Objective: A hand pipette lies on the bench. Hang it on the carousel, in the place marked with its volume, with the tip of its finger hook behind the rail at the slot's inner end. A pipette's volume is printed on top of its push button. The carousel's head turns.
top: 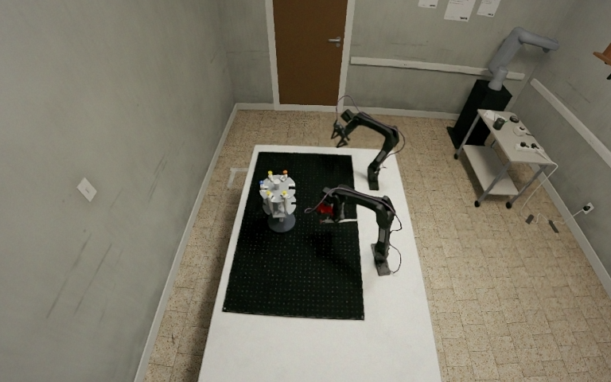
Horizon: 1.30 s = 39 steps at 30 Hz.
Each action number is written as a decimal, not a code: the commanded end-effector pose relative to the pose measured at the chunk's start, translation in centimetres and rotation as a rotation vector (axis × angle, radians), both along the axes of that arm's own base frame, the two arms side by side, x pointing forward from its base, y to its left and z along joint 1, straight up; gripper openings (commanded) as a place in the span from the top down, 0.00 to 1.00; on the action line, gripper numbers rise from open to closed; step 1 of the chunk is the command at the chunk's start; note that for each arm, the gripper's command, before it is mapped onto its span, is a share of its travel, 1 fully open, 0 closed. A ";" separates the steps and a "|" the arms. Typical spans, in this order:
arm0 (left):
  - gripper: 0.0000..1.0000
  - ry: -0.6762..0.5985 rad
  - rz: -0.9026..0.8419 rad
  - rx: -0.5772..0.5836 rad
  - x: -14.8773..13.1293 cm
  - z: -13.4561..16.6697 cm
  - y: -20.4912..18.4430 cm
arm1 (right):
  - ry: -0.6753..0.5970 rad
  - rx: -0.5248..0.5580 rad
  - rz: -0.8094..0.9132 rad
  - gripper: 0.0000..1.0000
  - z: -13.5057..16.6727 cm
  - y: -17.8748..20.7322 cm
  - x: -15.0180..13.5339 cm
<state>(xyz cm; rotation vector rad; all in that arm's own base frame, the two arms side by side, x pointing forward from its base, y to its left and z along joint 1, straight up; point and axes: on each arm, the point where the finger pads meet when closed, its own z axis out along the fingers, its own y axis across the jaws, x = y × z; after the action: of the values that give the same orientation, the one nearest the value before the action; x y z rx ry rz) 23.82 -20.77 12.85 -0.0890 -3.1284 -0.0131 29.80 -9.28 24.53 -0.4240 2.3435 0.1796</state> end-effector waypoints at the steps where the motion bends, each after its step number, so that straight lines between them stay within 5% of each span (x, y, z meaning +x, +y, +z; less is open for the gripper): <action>1: 0.88 -0.050 -0.150 -0.035 0.6 1.8 -0.3 | -0.028 -0.005 0.003 0.00 0.7 -0.3 0.4; 12: 0.88 -0.051 -0.454 -0.035 0.6 1.8 -0.4 | -0.028 -0.005 0.003 0.00 0.7 -0.3 0.4; 39: 0.88 -0.012 -0.448 -0.014 6.4 0.7 -3.2 | -0.028 -0.005 0.003 0.00 0.7 -0.3 0.4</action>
<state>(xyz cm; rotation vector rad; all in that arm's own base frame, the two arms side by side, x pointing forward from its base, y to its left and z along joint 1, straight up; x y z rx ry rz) 29.62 -23.86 12.40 -0.7693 -3.0320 -0.0108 29.80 -9.28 24.53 -0.4240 2.3435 0.1796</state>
